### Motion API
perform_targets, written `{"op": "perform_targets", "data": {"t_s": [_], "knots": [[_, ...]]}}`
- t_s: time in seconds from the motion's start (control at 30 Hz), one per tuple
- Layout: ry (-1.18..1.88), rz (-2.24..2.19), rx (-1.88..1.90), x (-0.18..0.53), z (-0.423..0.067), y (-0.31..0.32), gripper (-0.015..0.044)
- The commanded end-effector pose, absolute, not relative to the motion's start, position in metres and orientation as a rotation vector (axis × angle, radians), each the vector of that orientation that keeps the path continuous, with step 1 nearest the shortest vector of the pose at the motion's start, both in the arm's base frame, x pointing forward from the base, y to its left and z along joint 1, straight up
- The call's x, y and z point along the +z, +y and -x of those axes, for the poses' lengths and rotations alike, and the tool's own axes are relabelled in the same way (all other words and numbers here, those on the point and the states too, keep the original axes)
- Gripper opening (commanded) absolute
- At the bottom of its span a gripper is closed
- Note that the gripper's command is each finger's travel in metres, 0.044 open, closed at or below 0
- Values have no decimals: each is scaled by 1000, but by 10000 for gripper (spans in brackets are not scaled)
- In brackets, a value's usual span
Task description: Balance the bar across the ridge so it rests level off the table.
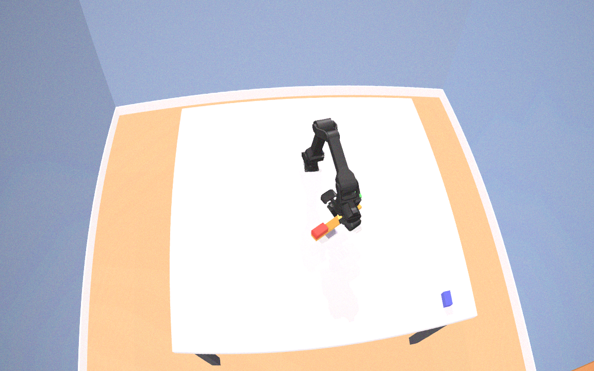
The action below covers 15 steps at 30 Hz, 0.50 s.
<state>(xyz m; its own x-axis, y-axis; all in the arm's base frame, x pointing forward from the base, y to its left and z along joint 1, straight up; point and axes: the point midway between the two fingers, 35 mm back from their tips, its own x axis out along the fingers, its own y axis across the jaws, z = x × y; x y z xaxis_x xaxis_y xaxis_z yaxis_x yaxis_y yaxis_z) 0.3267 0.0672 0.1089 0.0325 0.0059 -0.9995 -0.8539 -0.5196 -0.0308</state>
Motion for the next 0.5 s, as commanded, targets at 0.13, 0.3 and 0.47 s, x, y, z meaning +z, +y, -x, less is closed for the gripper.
{"op": "perform_targets", "data": {"t_s": [0.13, 0.3, 0.47], "knots": [[872, 1620, 1574, 107, -327, 67, 0], [872, 1620, 1574, 107, -327, 67, 0], [872, 1620, 1574, 106, -327, 67, 0]]}}
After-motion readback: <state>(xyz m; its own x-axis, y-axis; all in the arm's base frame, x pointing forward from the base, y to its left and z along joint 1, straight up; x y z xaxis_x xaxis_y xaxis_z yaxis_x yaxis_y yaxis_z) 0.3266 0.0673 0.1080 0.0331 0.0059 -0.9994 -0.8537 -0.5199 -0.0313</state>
